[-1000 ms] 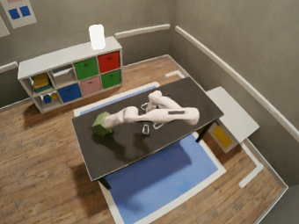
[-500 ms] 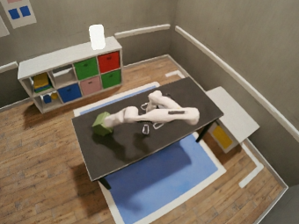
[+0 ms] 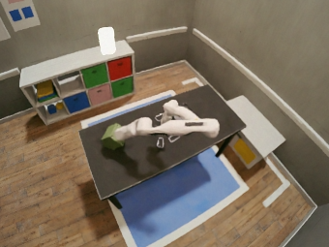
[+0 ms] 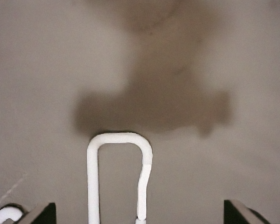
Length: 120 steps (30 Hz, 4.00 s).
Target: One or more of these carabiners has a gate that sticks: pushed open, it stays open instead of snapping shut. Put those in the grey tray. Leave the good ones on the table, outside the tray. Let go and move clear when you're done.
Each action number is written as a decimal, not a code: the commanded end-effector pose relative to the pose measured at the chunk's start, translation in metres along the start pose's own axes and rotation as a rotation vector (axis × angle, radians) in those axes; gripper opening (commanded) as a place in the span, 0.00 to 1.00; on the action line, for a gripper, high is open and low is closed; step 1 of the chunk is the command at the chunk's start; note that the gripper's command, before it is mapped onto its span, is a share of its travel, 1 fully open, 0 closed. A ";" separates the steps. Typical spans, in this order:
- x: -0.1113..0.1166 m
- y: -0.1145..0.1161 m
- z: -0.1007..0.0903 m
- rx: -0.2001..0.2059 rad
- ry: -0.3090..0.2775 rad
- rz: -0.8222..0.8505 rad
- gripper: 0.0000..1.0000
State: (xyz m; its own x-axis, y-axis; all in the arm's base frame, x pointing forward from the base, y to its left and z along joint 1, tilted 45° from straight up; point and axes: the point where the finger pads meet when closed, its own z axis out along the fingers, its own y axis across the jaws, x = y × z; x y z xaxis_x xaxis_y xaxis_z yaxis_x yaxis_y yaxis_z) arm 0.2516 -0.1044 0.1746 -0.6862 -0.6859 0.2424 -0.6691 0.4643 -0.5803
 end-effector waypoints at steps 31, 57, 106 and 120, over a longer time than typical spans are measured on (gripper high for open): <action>0.001 0.000 0.001 0.117 -0.095 -0.008 1.00; 0.001 0.000 0.001 0.117 -0.095 -0.008 1.00; 0.001 0.000 0.001 0.117 -0.095 -0.008 1.00; -0.003 -0.005 0.030 0.147 -0.120 -0.010 1.00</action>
State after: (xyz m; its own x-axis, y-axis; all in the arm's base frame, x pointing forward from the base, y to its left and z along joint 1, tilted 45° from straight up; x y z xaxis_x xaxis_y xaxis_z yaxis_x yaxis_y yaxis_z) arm 0.2652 -0.1205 0.1543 -0.6843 -0.6856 0.2482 -0.6778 0.4725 -0.5633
